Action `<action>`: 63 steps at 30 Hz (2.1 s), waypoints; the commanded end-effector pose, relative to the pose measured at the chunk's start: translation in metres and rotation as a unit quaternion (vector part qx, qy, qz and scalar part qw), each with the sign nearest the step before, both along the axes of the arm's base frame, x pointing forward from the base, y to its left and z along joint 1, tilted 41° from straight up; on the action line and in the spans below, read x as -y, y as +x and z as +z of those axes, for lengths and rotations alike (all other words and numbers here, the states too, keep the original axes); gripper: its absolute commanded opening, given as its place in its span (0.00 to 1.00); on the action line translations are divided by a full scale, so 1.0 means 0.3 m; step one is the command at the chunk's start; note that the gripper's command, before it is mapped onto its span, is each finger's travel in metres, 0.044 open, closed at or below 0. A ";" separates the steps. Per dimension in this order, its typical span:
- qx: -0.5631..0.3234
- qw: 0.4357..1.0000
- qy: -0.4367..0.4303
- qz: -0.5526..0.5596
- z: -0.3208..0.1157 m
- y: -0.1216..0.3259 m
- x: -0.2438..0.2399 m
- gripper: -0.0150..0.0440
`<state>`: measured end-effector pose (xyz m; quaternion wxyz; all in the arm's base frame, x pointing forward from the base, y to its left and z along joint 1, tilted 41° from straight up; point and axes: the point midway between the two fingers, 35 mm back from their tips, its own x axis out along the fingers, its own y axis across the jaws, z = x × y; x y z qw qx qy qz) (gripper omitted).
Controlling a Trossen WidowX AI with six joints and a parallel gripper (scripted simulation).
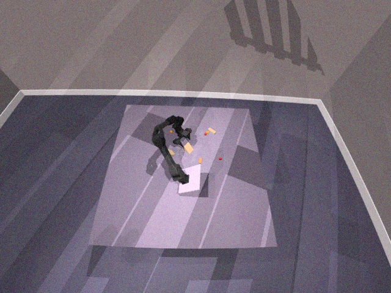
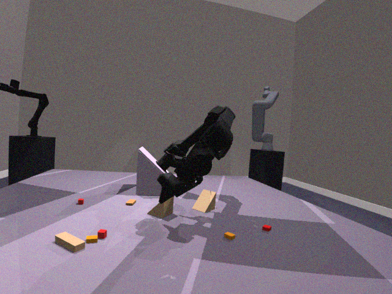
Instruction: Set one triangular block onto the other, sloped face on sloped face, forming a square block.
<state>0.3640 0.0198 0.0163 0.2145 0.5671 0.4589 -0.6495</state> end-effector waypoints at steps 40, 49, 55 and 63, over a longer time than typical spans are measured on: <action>-0.004 1.000 0.003 -0.003 -0.160 -0.077 -0.062 0.71; -0.004 1.000 0.003 -0.003 -0.160 -0.077 -0.062 0.51; -0.004 1.000 0.001 -0.001 -0.152 -0.077 -0.054 0.25; 0.032 0.997 0.061 -0.030 -0.152 -0.094 -0.024 0.25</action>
